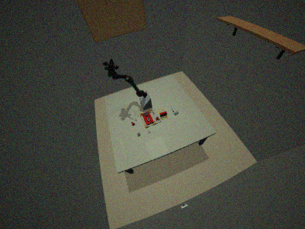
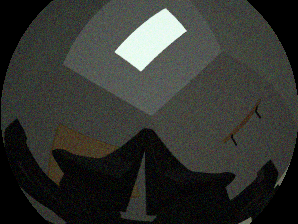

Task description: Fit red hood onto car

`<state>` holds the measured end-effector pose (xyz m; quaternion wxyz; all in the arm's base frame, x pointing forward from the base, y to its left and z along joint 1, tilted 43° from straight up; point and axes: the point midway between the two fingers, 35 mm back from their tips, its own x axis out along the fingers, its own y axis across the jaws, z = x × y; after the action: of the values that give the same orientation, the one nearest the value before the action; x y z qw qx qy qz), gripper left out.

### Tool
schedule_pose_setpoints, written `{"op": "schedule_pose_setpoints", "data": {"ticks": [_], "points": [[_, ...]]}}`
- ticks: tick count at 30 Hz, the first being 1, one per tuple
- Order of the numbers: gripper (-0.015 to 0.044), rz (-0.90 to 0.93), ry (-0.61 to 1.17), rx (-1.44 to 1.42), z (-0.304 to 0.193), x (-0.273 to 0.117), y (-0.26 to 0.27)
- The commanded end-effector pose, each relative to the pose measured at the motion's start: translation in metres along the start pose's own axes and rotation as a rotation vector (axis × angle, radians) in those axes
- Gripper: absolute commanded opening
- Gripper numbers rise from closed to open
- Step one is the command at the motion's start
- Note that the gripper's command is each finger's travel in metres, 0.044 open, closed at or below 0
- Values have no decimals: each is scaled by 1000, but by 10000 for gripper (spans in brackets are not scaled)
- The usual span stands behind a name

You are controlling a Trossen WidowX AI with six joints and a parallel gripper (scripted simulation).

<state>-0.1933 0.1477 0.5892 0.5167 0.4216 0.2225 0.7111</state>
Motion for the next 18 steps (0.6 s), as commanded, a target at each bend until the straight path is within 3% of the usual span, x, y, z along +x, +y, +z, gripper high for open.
{"op": "schedule_pose_setpoints", "data": {"ticks": [1,18], "points": [[0,5,-5,5,2,0,0],[0,163,-383,-2,210,-26,-34]]}}
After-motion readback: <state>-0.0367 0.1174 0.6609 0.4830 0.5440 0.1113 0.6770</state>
